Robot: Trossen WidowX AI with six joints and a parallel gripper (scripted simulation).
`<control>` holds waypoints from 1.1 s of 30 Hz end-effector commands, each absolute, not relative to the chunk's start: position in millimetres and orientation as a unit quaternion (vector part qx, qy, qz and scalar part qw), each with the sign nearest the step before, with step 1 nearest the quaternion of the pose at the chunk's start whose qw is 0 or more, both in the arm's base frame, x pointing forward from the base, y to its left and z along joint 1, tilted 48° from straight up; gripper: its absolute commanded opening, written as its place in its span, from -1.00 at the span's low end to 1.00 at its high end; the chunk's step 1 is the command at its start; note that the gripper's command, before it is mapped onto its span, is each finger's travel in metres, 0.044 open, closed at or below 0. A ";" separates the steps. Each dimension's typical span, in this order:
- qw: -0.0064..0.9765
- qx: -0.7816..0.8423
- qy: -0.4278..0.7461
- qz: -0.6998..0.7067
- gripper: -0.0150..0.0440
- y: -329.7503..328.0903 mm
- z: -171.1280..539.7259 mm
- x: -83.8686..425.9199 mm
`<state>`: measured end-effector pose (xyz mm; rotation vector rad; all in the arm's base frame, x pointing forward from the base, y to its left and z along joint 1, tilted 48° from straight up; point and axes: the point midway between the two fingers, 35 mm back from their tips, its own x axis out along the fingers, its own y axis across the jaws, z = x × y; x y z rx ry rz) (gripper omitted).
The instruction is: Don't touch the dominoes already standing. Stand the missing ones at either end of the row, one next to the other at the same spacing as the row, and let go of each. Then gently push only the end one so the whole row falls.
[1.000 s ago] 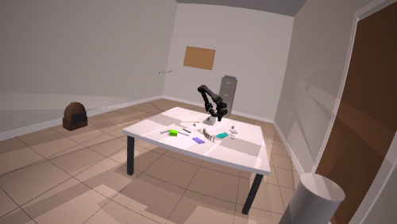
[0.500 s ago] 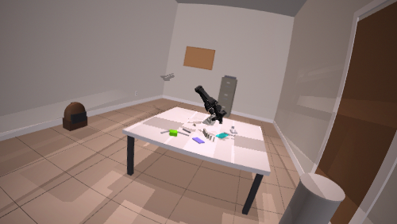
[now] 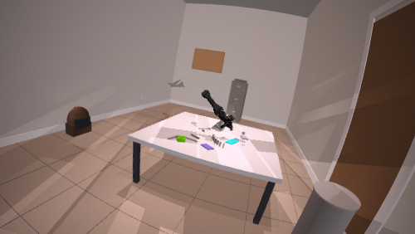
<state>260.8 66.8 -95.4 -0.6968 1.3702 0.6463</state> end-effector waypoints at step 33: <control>0.811 -0.358 0.269 0.375 -0.42 53.7 -41.6 248.5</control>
